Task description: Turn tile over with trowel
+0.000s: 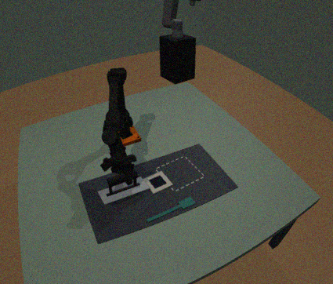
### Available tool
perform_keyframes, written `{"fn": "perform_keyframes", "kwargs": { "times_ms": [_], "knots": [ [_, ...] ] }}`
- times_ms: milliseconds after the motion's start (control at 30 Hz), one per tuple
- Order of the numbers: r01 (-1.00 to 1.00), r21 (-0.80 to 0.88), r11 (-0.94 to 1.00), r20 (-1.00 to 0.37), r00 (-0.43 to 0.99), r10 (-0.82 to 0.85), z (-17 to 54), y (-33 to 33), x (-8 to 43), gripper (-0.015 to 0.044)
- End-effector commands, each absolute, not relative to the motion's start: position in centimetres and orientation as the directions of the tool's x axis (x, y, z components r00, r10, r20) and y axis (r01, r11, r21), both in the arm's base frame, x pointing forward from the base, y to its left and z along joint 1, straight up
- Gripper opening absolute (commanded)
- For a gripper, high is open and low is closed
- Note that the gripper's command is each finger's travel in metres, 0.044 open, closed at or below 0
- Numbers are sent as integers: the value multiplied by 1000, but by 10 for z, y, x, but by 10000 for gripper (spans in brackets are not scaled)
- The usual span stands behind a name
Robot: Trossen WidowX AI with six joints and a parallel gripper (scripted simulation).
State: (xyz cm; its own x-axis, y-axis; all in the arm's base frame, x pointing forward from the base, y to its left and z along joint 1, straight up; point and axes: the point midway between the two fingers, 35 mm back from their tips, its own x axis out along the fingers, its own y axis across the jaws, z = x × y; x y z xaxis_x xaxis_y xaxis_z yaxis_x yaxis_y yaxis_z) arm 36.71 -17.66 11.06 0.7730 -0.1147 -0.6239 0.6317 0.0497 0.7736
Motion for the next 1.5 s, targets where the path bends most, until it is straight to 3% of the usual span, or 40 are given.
{"fn": "perform_keyframes", "kwargs": {
  "times_ms": [0,1467],
  "knots": [
    [623,780,52,-614,779,-123,110,-177,369,0],
    [624,780,50,-616,779,-121,74,-146,372,0]
  ]
}}
